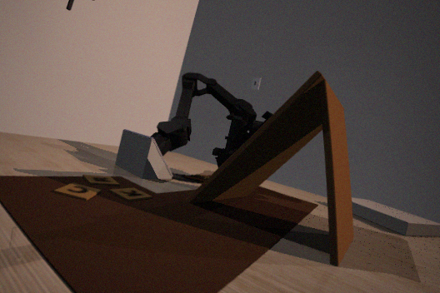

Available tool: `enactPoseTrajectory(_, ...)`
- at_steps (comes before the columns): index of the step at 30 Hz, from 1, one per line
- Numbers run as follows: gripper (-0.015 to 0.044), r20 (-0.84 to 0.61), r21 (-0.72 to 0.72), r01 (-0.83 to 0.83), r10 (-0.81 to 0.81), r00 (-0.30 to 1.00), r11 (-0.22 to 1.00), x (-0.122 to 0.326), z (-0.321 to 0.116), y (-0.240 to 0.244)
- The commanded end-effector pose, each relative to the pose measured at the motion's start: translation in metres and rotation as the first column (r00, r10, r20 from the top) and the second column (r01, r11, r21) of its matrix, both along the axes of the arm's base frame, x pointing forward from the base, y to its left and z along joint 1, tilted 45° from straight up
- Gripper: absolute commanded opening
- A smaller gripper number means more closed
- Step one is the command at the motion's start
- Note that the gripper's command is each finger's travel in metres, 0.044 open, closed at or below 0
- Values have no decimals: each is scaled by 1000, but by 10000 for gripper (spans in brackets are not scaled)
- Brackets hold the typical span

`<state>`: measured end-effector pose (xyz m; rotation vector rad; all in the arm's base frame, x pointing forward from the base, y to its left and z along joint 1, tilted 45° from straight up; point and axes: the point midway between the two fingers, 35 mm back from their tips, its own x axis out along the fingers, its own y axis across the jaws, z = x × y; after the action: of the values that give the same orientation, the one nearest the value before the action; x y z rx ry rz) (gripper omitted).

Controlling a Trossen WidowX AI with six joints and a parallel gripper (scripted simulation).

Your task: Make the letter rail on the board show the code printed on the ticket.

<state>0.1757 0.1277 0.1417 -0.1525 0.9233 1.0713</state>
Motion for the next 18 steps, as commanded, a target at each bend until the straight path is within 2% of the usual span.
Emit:
enactPoseTrajectory(1, 0, 5, 2, -5, 5, 1000, 1000, 0, 2, -2)
enactPoseTrajectory(18, 0, 5, 2, -5, 5, 1000, 1000, -3, 7, -11)
